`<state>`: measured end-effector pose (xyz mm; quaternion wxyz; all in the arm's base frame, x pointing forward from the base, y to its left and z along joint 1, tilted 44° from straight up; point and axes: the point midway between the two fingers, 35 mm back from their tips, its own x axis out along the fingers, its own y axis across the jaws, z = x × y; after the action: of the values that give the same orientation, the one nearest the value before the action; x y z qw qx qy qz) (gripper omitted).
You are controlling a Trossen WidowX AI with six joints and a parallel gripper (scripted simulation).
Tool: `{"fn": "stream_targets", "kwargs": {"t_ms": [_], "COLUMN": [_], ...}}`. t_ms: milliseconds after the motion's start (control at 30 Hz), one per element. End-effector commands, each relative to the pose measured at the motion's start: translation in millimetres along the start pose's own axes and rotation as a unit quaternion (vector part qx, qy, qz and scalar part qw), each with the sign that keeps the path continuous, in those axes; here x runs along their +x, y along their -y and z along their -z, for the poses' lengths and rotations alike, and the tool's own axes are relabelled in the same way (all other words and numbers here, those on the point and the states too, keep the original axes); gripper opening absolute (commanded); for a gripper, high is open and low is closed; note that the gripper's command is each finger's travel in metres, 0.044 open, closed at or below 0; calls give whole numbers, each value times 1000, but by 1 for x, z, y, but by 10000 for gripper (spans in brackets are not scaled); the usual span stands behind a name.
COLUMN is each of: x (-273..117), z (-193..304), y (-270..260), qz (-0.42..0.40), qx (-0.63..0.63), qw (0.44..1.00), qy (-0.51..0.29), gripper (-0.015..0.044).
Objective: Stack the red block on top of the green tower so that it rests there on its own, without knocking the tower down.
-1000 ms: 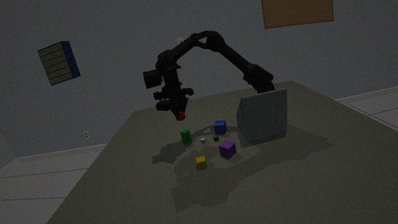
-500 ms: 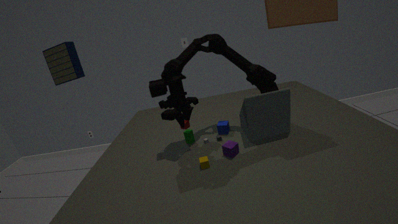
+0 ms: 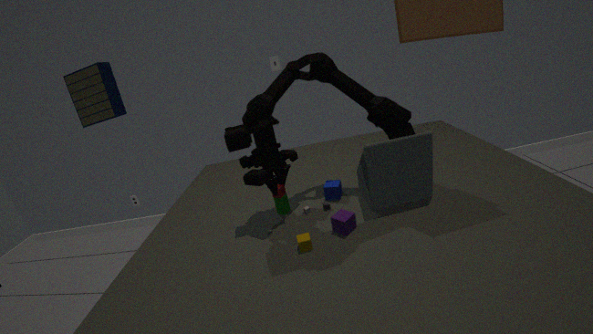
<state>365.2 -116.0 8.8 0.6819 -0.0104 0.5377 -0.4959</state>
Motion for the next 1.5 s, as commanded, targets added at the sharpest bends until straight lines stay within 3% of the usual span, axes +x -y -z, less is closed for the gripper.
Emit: {"fn": "stream_targets", "kwargs": {"t_ms": [0, 733, 1267, 1467], "x": [1, -3, 1, 1], "z": [0, 0, 0, 0], "y": [0, 0, 0, 0], "qz": [2, 2, 1, 1], "qx": [-2, -2, -2, -2], "qw": [1000, 1000, 1000, 1000], "qy": [1, 0, -1, -1], "gripper": [0, 0, 420, 440]}}
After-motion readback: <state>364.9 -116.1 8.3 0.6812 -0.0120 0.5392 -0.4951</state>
